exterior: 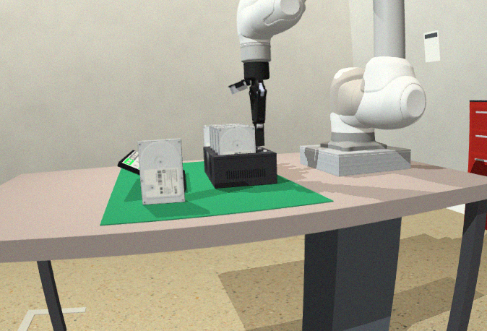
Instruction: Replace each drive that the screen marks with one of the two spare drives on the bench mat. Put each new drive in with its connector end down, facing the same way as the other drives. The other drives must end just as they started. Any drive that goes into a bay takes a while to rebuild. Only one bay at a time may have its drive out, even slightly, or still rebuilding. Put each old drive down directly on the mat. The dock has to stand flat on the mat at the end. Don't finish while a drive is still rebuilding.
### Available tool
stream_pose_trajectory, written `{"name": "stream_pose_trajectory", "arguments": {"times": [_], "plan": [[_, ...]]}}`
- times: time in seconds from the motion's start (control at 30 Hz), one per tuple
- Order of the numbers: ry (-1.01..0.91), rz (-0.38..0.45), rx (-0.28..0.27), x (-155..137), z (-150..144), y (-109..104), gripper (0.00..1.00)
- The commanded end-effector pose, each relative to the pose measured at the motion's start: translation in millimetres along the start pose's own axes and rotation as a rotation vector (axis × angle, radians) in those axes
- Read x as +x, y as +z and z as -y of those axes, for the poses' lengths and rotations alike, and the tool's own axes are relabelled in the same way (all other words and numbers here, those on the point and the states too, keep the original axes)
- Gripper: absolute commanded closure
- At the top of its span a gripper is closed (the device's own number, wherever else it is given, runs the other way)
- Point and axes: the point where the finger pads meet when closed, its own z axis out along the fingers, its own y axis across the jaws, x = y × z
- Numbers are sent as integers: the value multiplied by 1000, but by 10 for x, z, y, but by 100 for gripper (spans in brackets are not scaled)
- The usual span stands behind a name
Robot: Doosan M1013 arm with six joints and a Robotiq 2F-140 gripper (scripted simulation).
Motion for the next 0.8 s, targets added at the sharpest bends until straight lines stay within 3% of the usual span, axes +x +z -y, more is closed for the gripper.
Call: {"name": "stream_pose_trajectory", "arguments": {"times": [0.0, 0.77], "plan": [[0, -1, 0, 3, 1, -3, 90], [0, -1, 0, 3, 1, 28, 90]]}}
